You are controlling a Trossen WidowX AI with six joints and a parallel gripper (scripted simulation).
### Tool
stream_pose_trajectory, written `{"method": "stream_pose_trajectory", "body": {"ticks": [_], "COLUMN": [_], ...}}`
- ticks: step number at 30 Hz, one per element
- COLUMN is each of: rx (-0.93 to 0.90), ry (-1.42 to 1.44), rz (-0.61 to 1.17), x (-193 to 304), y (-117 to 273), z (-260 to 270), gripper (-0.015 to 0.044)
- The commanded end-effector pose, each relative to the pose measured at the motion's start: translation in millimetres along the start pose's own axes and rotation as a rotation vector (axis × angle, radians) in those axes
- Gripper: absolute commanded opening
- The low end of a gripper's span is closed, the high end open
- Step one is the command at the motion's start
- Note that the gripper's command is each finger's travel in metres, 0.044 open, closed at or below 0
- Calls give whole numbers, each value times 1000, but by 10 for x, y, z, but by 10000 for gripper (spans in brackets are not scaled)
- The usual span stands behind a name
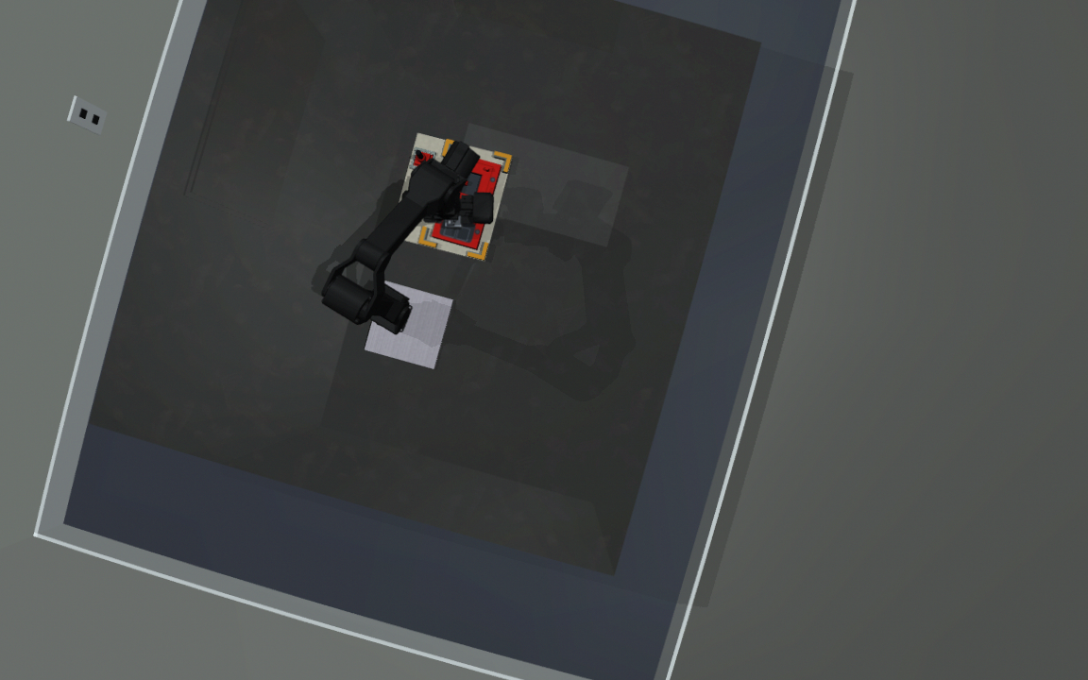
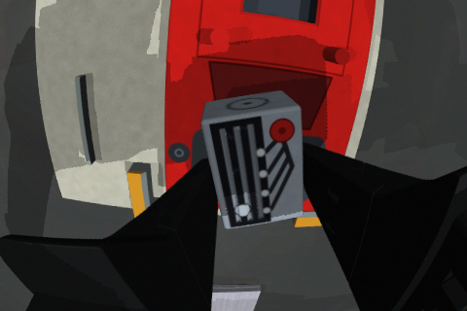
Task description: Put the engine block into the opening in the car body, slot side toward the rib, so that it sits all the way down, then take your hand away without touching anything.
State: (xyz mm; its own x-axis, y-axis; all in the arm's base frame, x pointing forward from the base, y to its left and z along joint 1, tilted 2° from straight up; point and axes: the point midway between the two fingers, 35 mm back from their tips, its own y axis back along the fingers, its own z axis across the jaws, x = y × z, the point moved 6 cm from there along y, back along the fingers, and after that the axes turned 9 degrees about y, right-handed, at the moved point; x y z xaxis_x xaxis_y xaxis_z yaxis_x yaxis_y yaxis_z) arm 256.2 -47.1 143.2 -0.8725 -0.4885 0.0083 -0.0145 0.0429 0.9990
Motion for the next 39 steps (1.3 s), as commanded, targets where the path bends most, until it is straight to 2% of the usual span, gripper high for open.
{"method": "stream_pose_trajectory", "body": {"ticks": [1,31,39], "rx": [4,4,4], "ry": [5,5,-17], "rz": [-1,-1,-1], "x": [-17,40,-31], "y": [138,1101,1049], "z": [-22,-14,-57], "gripper": [0,0,0]}}
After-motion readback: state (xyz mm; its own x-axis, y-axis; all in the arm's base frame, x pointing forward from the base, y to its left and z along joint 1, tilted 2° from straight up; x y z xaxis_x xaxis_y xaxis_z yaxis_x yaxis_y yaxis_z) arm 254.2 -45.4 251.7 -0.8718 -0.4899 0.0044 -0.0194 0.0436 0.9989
